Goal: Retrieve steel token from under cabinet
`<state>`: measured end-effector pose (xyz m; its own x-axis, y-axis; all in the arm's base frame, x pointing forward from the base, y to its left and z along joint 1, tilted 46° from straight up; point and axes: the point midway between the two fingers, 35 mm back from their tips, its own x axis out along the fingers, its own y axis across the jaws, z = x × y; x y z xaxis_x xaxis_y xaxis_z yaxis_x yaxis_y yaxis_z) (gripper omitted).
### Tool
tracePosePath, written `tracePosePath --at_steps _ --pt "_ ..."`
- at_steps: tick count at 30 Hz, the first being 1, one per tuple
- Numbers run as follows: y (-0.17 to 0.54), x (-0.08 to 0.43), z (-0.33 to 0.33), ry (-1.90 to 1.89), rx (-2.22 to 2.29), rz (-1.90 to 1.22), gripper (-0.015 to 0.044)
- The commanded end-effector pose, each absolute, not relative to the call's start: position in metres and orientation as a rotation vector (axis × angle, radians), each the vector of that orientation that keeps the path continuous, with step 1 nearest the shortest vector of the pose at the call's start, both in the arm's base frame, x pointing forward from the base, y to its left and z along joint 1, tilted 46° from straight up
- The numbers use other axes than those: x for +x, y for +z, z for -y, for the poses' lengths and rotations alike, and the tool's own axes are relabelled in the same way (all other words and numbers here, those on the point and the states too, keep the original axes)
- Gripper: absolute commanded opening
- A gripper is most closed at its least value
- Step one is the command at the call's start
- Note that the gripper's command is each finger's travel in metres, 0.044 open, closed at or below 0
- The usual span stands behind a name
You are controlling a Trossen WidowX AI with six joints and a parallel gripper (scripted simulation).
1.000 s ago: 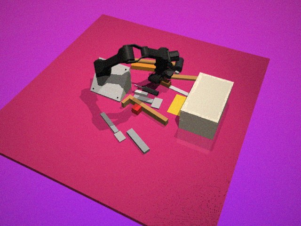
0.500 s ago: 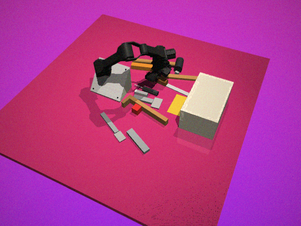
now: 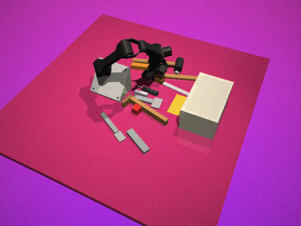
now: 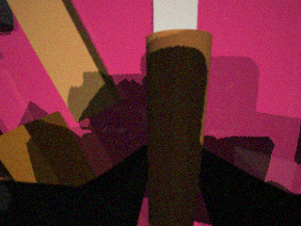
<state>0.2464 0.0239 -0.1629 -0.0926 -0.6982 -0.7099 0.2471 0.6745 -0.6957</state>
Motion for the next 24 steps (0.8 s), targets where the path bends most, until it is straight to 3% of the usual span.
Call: tracePosePath --at_steps 1,17,24 --pt "-0.1646 0.236 -0.0256 -0.828 -0.402 -1.466 0.0" --pt "-0.1664 0.237 -0.0339 -0.827 -0.402 -1.466 0.0" --pt "-0.1652 0.2367 -0.0305 -0.831 -0.402 -1.467 0.0184"
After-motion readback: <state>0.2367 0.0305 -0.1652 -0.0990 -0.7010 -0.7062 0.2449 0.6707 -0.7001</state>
